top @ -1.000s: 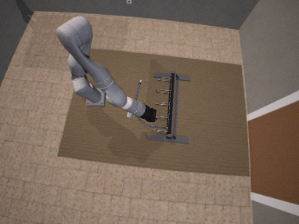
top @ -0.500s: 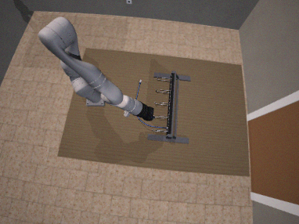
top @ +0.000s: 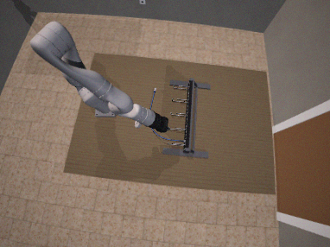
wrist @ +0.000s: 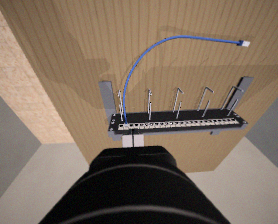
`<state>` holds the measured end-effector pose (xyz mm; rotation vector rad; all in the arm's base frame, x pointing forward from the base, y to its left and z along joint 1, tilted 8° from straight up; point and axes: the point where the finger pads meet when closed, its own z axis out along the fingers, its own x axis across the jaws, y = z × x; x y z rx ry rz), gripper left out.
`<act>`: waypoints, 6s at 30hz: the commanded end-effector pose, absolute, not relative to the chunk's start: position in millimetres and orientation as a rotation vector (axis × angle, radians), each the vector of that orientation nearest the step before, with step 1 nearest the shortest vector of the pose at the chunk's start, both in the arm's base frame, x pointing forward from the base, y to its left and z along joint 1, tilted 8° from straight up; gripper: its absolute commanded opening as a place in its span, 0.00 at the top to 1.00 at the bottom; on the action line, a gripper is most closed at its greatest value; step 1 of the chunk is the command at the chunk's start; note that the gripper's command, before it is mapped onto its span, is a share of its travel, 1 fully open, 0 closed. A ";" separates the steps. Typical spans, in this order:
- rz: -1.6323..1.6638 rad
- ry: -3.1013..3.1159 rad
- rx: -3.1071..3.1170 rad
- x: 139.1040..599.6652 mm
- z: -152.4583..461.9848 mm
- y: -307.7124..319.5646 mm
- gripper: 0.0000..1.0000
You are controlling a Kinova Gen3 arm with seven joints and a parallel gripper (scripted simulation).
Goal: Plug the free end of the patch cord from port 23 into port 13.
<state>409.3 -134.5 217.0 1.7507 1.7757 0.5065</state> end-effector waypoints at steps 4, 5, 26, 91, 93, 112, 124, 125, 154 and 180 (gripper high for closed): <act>0.527 1.783 1.738 410.1 222.5 -127.9 1.00; 0.527 1.783 1.738 409.7 222.9 -127.8 1.00; 0.527 1.783 1.738 406.7 226.4 -127.3 1.00; -0.210 3.109 0.185 313.6 36.0 158.8 1.00; -0.210 3.109 0.185 313.6 36.0 158.8 1.00; -0.210 3.109 0.185 313.6 36.0 158.8 1.00; -0.210 3.109 0.185 313.6 36.0 158.8 1.00; -0.210 3.109 0.185 313.6 36.0 158.8 1.00; -0.210 3.109 0.186 314.2 34.5 166.7 0.27; -0.210 3.109 0.186 314.3 33.7 166.6 0.27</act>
